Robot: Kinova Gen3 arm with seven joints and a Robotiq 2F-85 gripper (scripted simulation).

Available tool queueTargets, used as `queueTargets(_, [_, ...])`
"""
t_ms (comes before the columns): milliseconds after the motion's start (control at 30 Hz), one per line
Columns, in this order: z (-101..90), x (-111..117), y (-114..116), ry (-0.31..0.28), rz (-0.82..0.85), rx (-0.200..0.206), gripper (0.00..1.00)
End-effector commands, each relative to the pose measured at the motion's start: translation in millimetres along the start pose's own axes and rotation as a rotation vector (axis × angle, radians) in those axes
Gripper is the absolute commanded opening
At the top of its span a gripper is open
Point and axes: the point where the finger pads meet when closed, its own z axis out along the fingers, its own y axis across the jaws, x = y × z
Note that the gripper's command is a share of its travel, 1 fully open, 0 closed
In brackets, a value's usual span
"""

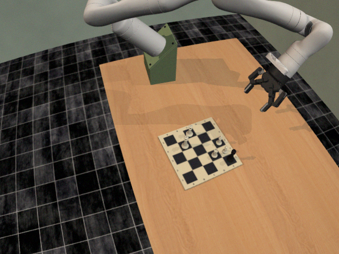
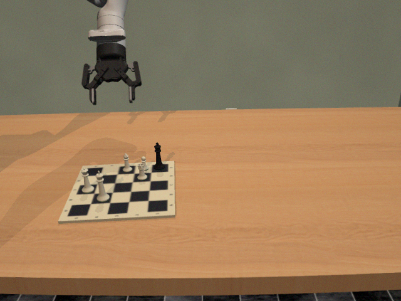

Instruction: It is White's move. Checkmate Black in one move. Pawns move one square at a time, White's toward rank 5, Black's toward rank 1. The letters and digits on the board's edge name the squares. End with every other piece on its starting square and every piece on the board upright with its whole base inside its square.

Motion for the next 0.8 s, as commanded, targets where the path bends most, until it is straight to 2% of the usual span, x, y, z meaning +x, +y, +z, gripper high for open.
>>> queueTargets(0, [-1.2, 2, -2, -0.004, 0.001, 0.001, 1.00])
queueTargets(400, [2.1, 24, -18, -0.057, -0.017, -0.001, 1.00])
queueTargets(767, [21.5, 85, -39, -0.203, -0.071, 0.004, 1.00])
